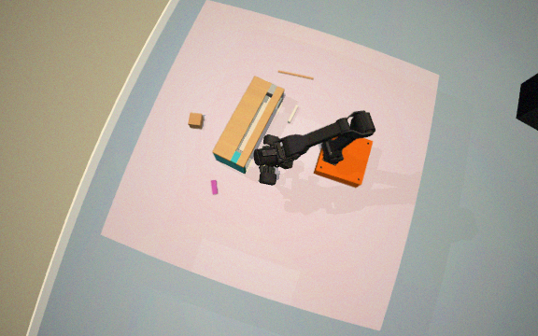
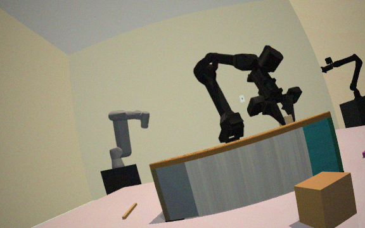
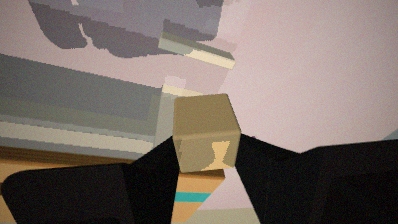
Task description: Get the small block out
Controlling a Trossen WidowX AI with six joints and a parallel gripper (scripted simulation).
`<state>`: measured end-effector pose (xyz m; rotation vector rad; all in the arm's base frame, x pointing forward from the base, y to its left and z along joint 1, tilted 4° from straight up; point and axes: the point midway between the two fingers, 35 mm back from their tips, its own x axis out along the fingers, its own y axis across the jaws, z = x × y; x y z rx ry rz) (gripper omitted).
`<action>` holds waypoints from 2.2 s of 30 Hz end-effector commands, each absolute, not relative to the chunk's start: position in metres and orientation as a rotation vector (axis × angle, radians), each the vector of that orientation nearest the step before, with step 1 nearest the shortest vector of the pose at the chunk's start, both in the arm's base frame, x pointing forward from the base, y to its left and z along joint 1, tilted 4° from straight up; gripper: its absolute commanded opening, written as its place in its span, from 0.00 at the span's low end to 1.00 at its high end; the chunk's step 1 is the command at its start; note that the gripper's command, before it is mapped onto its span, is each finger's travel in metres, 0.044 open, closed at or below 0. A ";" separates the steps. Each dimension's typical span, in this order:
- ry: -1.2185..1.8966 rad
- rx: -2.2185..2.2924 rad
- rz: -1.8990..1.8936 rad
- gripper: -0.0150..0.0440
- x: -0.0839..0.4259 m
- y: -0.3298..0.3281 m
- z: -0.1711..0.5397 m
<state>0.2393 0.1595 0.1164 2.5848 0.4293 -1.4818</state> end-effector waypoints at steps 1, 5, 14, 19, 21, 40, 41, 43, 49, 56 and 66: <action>0.529 2.543 -1.430 0.25 0.229 0.156 0.129; 0.623 2.497 -1.373 0.25 0.219 0.153 0.140; 0.765 2.422 -1.271 0.25 0.200 0.147 0.155; 0.765 2.422 -1.271 0.25 0.200 0.147 0.155; 0.765 2.422 -1.271 0.25 0.200 0.147 0.155; 0.765 2.422 -1.271 0.25 0.200 0.147 0.155; 0.765 2.422 -1.271 0.25 0.200 0.147 0.155; 0.765 2.422 -1.271 0.25 0.200 0.147 0.155; 0.765 2.422 -1.271 0.25 0.200 0.147 0.155; 0.765 2.422 -1.271 0.25 0.200 0.147 0.155; 0.765 2.422 -1.271 0.25 0.200 0.147 0.155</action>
